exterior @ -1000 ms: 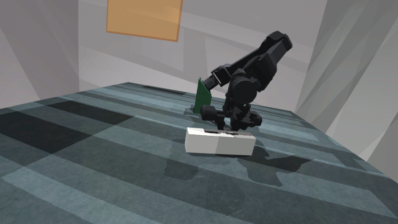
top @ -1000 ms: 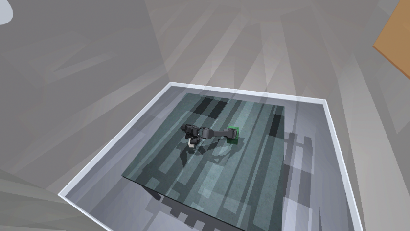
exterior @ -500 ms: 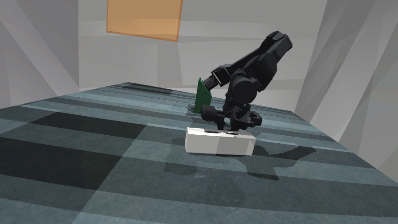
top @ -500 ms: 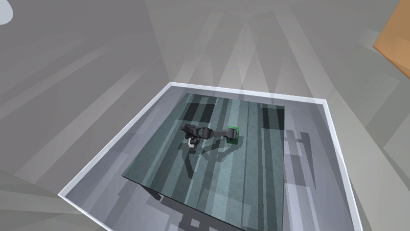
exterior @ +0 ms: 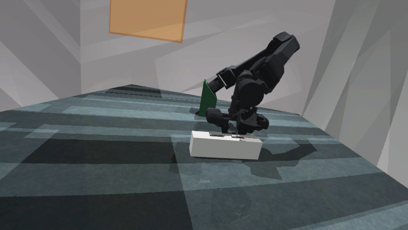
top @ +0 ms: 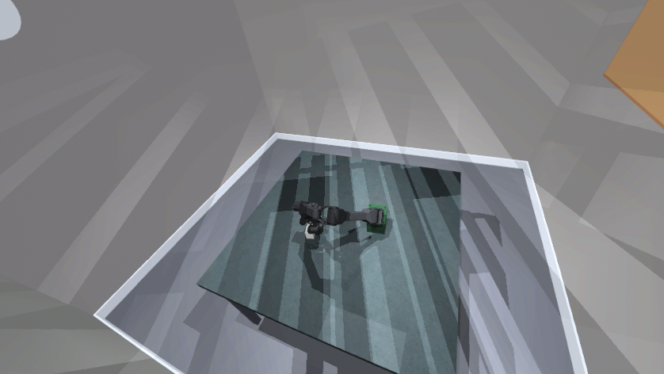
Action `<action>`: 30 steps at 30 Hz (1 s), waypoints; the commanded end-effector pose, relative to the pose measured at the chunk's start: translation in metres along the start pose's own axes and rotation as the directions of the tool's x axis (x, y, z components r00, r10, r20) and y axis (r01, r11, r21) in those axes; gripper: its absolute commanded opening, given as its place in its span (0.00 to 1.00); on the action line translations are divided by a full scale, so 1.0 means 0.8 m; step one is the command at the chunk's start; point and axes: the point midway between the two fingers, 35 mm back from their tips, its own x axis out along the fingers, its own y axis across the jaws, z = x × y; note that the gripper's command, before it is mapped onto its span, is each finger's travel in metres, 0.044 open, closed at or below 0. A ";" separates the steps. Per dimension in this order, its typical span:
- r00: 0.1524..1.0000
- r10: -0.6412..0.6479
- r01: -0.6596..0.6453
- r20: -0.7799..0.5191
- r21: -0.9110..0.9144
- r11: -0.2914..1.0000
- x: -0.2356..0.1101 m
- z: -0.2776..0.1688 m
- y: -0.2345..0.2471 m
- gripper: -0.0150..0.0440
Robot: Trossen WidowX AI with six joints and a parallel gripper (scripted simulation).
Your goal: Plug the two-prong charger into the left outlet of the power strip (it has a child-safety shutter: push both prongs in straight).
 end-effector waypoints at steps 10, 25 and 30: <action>1.000 0.000 0.000 0.003 -0.003 1.000 0.000 0.000 0.000 1.00; 1.000 0.000 0.000 0.010 -0.009 1.000 0.001 -0.005 0.000 1.00; 1.000 0.000 0.000 0.012 -0.011 1.000 0.001 -0.007 0.000 1.00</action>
